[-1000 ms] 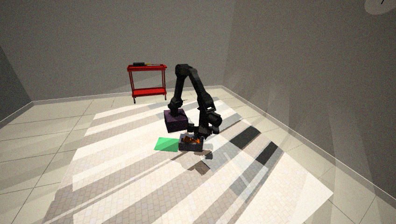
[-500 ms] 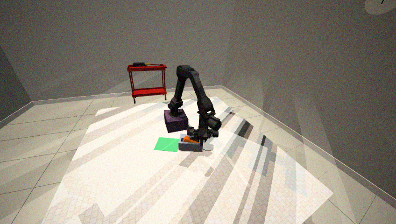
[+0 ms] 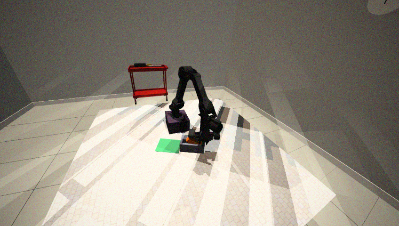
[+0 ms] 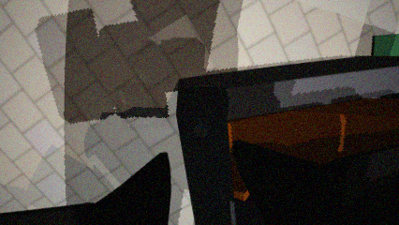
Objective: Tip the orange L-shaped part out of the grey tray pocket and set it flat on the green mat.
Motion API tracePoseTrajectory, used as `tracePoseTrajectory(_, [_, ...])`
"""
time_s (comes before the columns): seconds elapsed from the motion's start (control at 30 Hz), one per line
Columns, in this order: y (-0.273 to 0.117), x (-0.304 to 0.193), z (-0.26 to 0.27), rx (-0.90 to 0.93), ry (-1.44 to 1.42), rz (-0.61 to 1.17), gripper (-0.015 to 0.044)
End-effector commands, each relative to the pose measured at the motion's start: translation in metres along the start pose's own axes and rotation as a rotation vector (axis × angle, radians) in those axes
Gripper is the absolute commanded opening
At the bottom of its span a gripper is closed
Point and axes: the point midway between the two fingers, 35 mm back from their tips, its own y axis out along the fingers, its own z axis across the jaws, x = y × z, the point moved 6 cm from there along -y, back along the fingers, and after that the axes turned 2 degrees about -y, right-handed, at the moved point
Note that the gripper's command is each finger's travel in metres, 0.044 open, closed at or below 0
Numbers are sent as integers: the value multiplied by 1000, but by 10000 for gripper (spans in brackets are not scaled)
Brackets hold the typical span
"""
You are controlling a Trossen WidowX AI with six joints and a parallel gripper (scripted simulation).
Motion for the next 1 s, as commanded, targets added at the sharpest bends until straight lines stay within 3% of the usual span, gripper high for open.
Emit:
tracePoseTrajectory(0.0, [3,-1,-2,-7,1,3,180])
tracePoseTrajectory(0.8, [-12,-1,11,-6,1,3,180])
tracePoseTrajectory(0.97, [-57,2,8,-6,1,3,180])
